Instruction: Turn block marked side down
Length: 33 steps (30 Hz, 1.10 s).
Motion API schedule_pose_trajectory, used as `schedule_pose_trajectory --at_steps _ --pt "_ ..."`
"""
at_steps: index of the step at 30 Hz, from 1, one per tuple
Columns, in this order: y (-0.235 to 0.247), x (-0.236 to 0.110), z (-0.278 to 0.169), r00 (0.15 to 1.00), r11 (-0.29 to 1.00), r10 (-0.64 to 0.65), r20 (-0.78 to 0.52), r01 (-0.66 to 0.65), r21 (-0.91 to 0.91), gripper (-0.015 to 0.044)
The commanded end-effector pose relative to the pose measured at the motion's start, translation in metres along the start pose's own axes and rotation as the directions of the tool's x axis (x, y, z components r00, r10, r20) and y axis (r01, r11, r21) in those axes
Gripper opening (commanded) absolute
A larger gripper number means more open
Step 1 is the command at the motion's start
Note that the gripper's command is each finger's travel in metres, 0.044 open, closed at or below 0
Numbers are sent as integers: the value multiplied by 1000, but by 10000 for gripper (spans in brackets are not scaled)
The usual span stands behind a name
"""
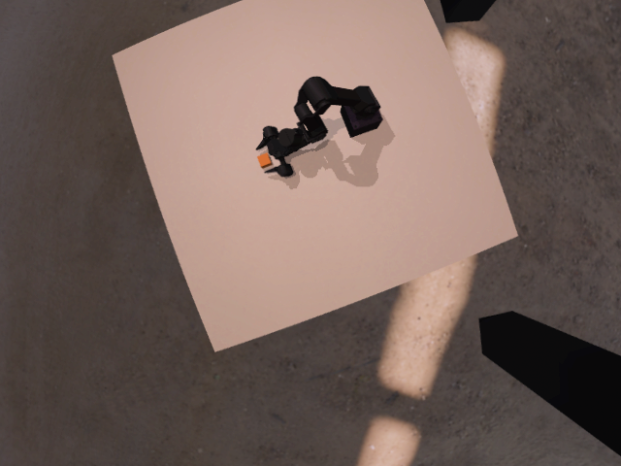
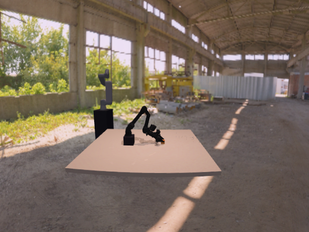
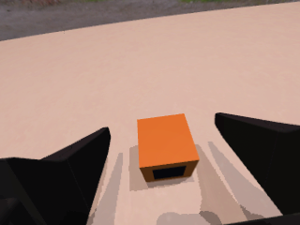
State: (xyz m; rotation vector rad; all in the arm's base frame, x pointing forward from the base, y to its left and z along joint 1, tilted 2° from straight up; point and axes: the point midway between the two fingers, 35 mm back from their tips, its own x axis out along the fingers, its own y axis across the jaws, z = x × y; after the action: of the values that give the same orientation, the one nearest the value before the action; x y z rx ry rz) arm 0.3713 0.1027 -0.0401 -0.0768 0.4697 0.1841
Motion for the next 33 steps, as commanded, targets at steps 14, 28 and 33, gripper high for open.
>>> schedule_pose_trajectory --at_steps 14,28,33 --pt "0 0 0 1000 1000 -2 2 2 -4 440" --pt "2 -26 41 911 1000 -2 -413 0 -3 440" --pt "0 -50 52 868 1000 -4 -496 3 -3 440"
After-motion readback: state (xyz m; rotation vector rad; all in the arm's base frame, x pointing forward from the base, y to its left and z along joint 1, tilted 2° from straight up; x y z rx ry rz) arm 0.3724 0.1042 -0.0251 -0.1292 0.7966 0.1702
